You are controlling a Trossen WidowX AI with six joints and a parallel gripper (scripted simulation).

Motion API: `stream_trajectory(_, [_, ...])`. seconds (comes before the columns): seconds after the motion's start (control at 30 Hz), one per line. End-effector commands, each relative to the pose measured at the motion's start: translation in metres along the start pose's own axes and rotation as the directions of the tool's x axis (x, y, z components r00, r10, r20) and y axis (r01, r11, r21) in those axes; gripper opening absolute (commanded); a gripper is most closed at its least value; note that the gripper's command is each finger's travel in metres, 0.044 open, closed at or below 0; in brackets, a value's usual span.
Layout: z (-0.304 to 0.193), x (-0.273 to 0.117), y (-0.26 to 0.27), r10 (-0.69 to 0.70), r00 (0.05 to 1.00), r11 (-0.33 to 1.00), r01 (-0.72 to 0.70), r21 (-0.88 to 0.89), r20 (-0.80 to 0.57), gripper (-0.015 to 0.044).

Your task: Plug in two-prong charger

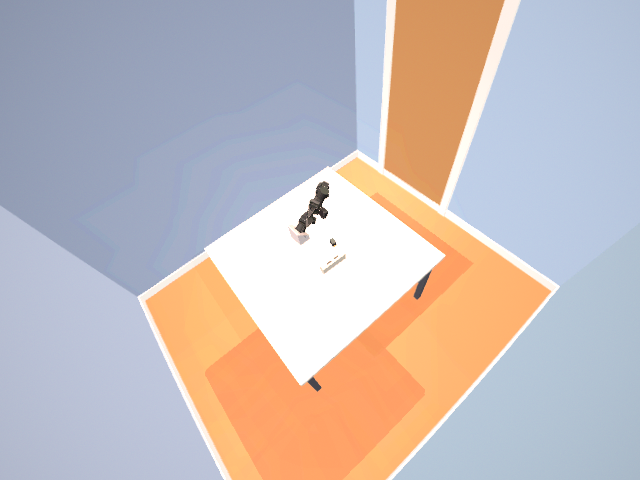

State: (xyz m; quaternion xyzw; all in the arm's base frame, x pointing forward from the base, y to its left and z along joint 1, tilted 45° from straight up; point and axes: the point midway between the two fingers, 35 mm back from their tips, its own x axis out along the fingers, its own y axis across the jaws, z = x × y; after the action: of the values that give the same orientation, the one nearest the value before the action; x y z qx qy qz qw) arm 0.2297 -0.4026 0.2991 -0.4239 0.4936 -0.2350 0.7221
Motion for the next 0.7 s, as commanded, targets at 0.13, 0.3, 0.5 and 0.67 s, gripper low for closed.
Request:
stream_trajectory(0.13, [0.047,0.001,0.063,0.203,0.969,0.970,-0.219,0.104,0.141,0.0440])
stream_trajectory(0.3, [0.073,-0.006,0.104,0.334,0.917,0.916,-0.370,0.156,0.215,0.0440])
stream_trajectory(0.5, [0.100,-0.021,0.153,0.485,0.826,0.811,-0.547,0.205,0.285,0.0440])
stream_trajectory(0.67, [0.119,-0.039,0.193,0.601,0.730,0.694,-0.679,0.239,0.326,0.0440])
